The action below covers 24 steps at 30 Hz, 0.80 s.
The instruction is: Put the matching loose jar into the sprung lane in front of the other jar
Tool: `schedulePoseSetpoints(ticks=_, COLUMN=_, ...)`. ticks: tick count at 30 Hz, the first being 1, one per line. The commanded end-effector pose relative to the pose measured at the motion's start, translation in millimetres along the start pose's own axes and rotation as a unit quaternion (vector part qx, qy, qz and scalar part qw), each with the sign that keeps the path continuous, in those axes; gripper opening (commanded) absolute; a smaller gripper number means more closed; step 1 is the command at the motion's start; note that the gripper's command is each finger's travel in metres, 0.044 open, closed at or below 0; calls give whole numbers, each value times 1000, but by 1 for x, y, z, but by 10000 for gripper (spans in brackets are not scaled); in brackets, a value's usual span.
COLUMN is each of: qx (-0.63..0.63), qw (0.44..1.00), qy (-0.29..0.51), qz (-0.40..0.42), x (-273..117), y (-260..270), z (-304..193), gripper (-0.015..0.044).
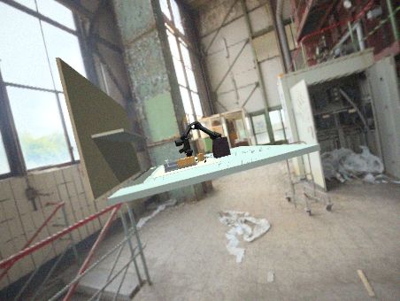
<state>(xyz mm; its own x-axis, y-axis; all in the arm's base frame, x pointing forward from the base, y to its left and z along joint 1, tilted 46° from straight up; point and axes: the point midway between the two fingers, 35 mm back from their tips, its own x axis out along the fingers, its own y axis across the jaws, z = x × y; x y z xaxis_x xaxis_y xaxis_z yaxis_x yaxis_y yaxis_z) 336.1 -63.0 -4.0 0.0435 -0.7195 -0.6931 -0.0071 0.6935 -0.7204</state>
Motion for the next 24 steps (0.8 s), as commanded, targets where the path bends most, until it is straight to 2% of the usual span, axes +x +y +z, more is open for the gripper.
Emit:
schedulePoseSetpoints(ticks=1, qx=2, qw=1000, qy=-1, qz=-1, x=0, y=0, z=2, gripper=0)
schedulePoseSetpoints(ticks=24, qx=2, qw=1000, qy=-1, qz=-1, x=0, y=0, z=-1, gripper=0)
